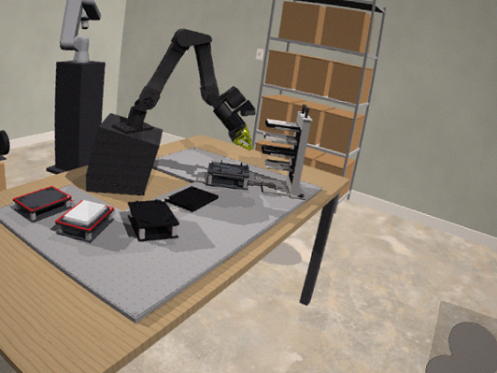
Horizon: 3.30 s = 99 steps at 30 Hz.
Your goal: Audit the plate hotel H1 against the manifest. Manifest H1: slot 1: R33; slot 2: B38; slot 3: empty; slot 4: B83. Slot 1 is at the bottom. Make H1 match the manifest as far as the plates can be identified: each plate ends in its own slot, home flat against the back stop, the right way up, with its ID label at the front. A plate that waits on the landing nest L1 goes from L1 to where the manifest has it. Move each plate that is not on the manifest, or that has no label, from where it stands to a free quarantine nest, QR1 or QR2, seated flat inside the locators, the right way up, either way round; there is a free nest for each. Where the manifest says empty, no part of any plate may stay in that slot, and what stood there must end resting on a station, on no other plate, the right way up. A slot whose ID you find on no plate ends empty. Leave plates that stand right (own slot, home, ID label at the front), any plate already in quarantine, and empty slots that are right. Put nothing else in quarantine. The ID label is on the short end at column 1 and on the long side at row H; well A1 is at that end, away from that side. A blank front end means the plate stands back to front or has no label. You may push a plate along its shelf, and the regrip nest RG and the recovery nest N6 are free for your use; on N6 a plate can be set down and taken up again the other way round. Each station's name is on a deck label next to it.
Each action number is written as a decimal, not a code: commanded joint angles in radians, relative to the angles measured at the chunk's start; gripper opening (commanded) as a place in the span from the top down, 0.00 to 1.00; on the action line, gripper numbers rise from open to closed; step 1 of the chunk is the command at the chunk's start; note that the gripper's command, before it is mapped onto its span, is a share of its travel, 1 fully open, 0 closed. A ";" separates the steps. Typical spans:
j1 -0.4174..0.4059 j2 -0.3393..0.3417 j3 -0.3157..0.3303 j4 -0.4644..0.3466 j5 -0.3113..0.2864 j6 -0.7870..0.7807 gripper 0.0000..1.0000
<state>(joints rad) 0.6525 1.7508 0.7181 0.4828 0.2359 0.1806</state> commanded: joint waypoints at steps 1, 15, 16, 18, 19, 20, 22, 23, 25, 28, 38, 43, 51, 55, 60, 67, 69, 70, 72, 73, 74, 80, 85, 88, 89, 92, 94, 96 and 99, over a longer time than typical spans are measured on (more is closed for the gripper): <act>-0.003 -0.002 0.014 -0.011 -0.001 -0.002 0.00; 0.010 -0.031 -0.028 -0.015 0.007 0.002 0.00; 0.014 -0.034 -0.035 -0.006 0.010 0.005 0.00; 0.017 -0.042 -0.049 0.020 0.013 0.009 0.00; 0.019 -0.045 -0.056 0.023 0.014 0.010 0.00; 0.020 -0.049 -0.062 0.026 0.016 0.011 0.00; 0.024 -0.056 -0.076 0.031 0.018 0.013 0.00; 0.026 -0.060 -0.083 0.034 0.020 0.014 0.00; 0.029 -0.067 -0.096 0.039 0.023 0.016 0.00; 0.035 -0.078 -0.116 0.048 0.028 0.019 0.00; 0.024 0.016 -0.125 0.114 0.025 0.014 0.00; 0.020 0.053 -0.128 0.155 0.023 0.012 0.00; 0.016 0.099 -0.106 0.203 0.021 0.011 0.00; 0.013 0.130 -0.109 0.235 0.019 0.010 0.00; 0.010 0.170 -0.104 0.274 0.017 0.008 0.00; 0.004 0.182 -0.067 0.264 0.010 0.004 0.00; 0.001 0.200 -0.053 0.245 0.004 0.000 0.00; -0.001 0.203 -0.047 0.242 0.003 -0.001 0.00; -0.004 0.209 -0.033 0.234 0.000 -0.003 0.00; -0.006 0.212 -0.026 0.231 -0.002 -0.004 0.00; -0.007 0.215 -0.019 0.227 -0.003 -0.005 0.00; -0.017 0.232 0.022 0.205 -0.011 -0.009 0.00; -0.009 0.220 0.015 0.210 -0.007 -0.006 0.00; -0.009 0.220 0.015 0.210 -0.007 -0.006 0.00; -0.009 0.220 0.015 0.210 -0.007 -0.006 0.00; -0.009 0.220 0.015 0.210 -0.007 -0.006 0.00; -0.009 0.220 0.015 0.210 -0.007 -0.006 0.00; -0.009 0.220 0.015 0.210 -0.007 -0.006 0.00; -0.009 0.220 0.015 0.210 -0.007 -0.006 0.00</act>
<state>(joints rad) 0.6445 1.9743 0.7246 0.7059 0.2302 0.1764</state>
